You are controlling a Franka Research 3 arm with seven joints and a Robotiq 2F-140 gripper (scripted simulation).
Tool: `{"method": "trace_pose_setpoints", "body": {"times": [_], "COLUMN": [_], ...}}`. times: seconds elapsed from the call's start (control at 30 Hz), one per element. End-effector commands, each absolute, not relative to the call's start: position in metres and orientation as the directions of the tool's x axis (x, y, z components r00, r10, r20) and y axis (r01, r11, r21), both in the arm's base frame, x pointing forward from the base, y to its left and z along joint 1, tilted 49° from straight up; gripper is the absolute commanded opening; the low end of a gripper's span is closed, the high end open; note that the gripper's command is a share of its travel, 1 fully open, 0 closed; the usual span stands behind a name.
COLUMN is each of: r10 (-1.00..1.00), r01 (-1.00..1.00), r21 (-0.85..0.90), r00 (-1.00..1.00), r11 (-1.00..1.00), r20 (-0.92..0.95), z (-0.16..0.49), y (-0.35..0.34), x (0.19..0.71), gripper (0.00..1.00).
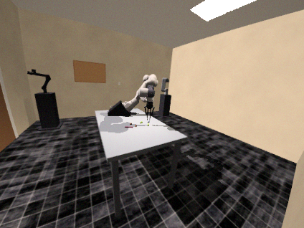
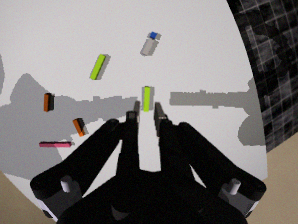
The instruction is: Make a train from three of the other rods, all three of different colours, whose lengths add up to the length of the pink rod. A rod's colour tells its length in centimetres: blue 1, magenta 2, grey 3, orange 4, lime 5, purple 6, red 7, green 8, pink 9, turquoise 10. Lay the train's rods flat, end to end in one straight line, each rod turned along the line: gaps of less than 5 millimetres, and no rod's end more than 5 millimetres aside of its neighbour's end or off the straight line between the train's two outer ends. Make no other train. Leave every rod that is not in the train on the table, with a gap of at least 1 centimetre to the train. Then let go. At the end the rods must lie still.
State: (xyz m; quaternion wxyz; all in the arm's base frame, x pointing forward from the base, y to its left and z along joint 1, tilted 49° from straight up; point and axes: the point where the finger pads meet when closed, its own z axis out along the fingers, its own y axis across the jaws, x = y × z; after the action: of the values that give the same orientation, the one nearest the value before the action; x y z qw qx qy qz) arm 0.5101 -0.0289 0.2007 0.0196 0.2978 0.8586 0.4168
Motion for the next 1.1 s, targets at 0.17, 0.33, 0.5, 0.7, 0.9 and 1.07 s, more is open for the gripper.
{"method": "trace_pose_setpoints", "body": {"times": [0.17,0.33,0.5,0.7,0.9,1.07], "r10": [0.520,0.520,0.520,0.520,0.520,0.520], "r01": [0.487,0.487,0.487,0.487,0.487,0.487], "r21": [0.730,0.730,0.730,0.730,0.730,0.730], "r00": [-0.828,-0.828,-0.828,-0.828,-0.828,-0.828], "r11": [0.479,0.479,0.479,0.479,0.479,0.479], "r20": [0.211,0.211,0.211,0.211,0.211,0.211], "z": [0.2012,0.2011,0.2010,0.1996,0.1965,0.1942], "y": [-0.0286,-0.0286,-0.0284,-0.0270,-0.0235,-0.0211], "x": [0.5092,0.5092,0.5093,0.5099,0.5113,0.5123], "gripper": [0.15,0.15,0.15,0.15,0.15,0.15]}}
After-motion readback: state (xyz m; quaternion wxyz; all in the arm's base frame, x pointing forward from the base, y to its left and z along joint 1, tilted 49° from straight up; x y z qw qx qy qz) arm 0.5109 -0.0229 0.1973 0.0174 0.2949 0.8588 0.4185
